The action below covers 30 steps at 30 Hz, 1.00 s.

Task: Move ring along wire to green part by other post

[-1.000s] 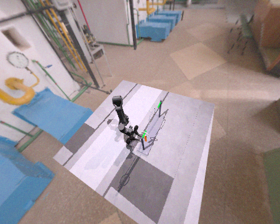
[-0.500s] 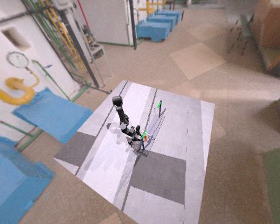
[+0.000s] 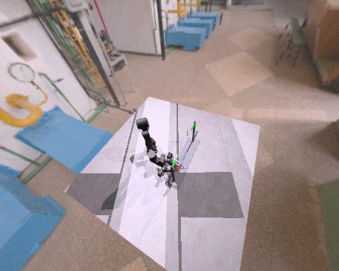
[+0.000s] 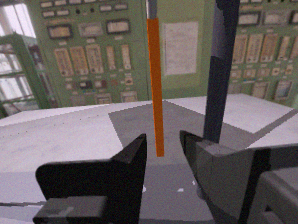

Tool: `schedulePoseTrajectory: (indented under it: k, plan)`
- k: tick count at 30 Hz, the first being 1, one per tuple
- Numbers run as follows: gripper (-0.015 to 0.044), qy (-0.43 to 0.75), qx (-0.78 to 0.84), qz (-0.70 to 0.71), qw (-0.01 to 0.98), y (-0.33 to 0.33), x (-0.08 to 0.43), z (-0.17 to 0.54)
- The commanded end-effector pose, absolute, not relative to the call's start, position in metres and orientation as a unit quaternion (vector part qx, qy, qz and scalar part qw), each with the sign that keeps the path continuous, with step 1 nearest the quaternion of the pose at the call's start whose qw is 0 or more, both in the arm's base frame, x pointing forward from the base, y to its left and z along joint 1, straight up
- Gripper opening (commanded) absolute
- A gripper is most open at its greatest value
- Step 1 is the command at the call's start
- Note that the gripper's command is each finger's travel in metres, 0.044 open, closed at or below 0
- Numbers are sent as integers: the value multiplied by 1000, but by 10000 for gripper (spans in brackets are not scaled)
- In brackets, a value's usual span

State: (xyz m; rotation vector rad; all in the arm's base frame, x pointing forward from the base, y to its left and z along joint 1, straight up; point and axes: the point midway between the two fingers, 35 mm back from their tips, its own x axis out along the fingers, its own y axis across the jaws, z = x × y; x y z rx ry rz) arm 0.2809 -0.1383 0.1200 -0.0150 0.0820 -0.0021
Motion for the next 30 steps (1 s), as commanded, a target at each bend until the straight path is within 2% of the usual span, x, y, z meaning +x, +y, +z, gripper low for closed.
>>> schedulePoseTrajectory:
  k: [1, 30]
  plan:
    - [160, 39, -6, -1, 999, -139, 288, 121]
    - [160, 37, -5, -1, 999, -135, 326, 117]
